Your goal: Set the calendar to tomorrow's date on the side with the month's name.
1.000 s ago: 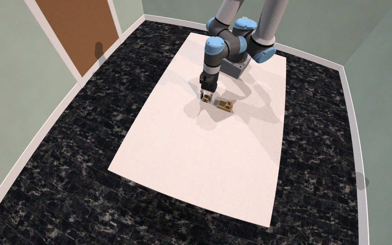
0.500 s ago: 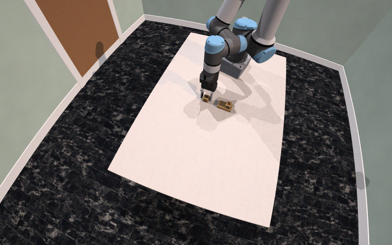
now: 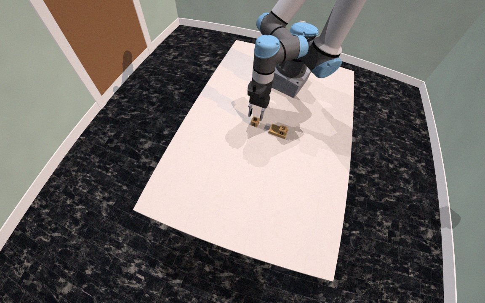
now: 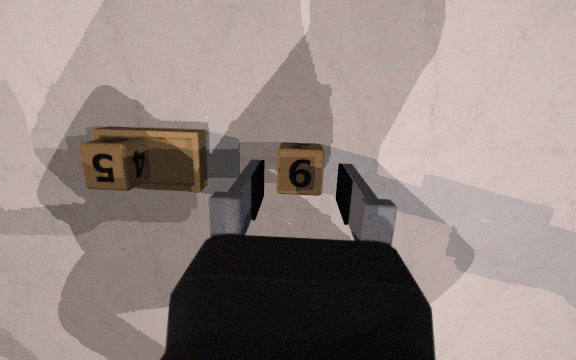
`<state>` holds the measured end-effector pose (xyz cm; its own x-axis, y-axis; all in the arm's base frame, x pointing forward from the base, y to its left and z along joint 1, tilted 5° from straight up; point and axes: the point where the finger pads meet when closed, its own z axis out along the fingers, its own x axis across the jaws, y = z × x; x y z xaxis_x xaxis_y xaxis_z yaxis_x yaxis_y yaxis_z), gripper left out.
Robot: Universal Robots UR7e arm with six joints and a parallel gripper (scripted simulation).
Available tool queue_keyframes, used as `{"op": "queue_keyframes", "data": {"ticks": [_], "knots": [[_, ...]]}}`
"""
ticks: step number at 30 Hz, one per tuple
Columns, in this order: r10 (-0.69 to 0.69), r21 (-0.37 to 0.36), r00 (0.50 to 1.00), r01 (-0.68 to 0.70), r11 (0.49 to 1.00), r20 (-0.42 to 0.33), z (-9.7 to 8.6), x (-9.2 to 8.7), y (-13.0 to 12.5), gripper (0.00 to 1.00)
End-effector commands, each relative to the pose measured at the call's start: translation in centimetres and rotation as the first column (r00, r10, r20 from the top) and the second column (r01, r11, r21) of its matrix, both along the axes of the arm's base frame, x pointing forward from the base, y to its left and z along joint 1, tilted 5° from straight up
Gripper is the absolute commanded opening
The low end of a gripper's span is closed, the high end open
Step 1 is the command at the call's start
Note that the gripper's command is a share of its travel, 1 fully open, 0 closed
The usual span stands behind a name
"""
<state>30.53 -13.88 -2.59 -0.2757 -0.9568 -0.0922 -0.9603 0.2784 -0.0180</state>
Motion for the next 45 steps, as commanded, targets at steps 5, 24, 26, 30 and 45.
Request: {"op": "queue_keyframes", "data": {"ticks": [5,24,26,30,45], "knots": [[0.000,0.001,1.000,0.000,1.000,-0.001,3.3,-0.2,-0.3,0.87],[0.000,0.001,1.000,0.000,1.000,-0.001,5.2,-0.2,-0.5,1.00],[0.000,0.001,1.000,0.000,1.000,-0.001,5.2,-0.2,-0.5,1.00],[0.000,0.001,1.000,0.000,1.000,-0.001,5.2,-0.2,-0.5,1.00],[0.001,0.001,1.000,-0.001,1.000,-0.001,5.2,-0.2,-0.5,1.00]]}}
